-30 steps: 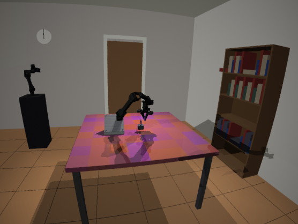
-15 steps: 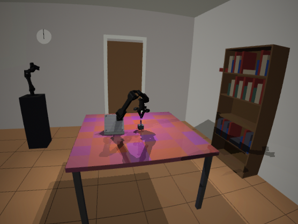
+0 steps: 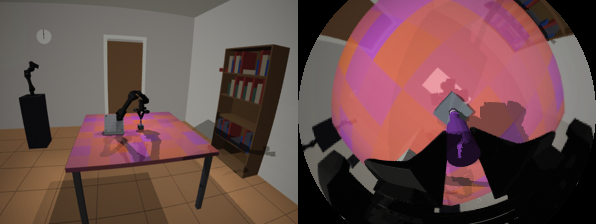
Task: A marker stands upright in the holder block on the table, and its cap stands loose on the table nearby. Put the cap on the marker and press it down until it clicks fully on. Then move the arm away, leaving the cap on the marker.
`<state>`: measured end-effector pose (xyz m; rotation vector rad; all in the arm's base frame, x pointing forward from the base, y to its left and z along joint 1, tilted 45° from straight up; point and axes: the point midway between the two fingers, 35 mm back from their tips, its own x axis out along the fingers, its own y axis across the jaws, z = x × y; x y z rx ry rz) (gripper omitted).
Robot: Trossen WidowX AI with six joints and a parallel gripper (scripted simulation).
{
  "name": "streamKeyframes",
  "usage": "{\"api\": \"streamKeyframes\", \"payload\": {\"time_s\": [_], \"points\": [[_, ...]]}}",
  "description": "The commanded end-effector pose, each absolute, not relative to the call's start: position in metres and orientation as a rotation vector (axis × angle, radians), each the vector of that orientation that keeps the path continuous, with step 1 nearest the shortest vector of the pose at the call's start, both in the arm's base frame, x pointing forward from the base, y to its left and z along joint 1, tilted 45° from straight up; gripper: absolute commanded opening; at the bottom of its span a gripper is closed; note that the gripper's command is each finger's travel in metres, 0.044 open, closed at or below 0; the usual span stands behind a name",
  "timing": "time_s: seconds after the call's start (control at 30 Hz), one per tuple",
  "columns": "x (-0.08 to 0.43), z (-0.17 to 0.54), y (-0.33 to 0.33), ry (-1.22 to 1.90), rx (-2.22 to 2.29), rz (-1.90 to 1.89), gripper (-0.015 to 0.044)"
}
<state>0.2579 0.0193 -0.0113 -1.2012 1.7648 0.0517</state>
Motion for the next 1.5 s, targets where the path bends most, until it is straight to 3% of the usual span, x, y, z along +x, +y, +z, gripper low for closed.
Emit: {"api": "streamKeyframes", "payload": {"time_s": [0.0,1.07,1.47], "points": [[0.257,-0.015,0.014,1.767,-1.211,0.053,0.0],[0.254,-0.045,-0.016,1.768,-1.213,0.049,0.0],[0.254,-0.044,-0.015,1.768,-1.205,0.048,0.0315]]}}
